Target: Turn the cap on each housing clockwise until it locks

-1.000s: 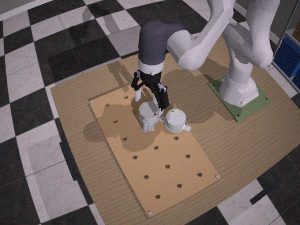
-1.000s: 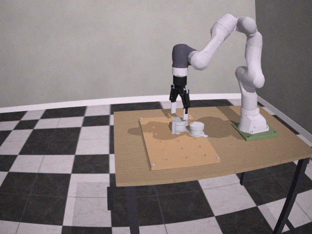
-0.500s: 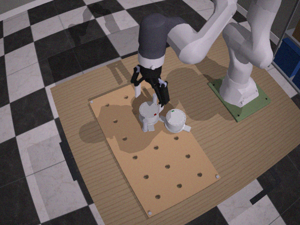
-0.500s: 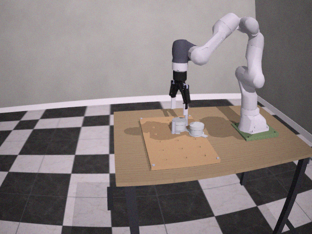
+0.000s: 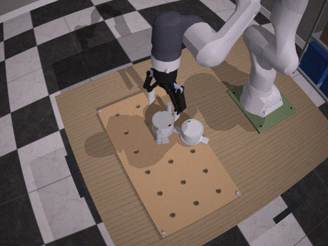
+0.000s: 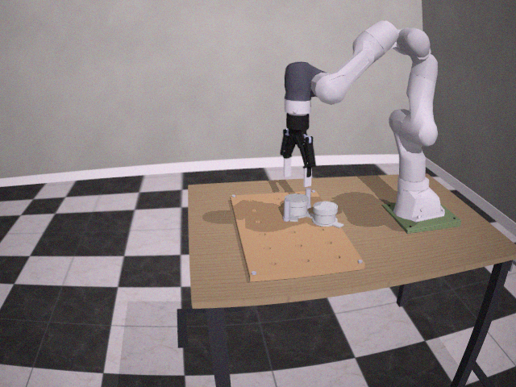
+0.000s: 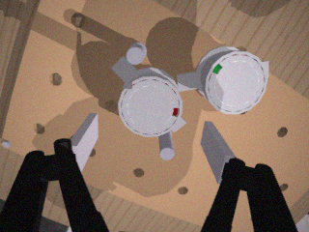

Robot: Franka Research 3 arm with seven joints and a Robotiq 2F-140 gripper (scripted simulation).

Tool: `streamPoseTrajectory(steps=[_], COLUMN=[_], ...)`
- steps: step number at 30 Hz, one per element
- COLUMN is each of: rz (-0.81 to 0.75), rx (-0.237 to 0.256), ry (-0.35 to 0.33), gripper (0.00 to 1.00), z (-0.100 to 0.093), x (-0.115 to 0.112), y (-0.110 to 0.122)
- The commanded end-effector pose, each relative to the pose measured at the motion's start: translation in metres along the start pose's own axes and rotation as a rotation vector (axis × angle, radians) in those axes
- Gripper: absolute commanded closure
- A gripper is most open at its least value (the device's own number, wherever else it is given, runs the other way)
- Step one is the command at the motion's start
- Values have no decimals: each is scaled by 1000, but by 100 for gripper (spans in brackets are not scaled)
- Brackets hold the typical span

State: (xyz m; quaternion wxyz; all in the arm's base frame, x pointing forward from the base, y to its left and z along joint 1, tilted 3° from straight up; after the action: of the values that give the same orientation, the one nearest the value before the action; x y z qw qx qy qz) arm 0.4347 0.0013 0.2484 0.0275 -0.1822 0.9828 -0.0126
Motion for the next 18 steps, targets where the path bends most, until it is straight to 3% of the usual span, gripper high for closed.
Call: streamPoseTrajectory(steps=[1,5,9,16,18], rz=[3,-17,-317,-472,-581], rx=[2,2,3,16,24], ry=[4,4,4,5,9], gripper=[22,22,22,22,22], z=[-2,-2,-2,-2,-2], x=[1,1,1,1,1], y=[0,0,0,2,3])
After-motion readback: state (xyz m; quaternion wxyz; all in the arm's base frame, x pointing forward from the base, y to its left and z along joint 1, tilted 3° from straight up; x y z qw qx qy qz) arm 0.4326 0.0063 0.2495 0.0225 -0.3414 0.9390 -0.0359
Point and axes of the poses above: the point where the finger pads meet when closed, its own z axis out along the fingers, its own y axis across the jaws, x = y × z, the point moved 8 cm from there along -z, back along the fingers, and after that the axes turned 10 degrees about z, right-handed, at the moved point
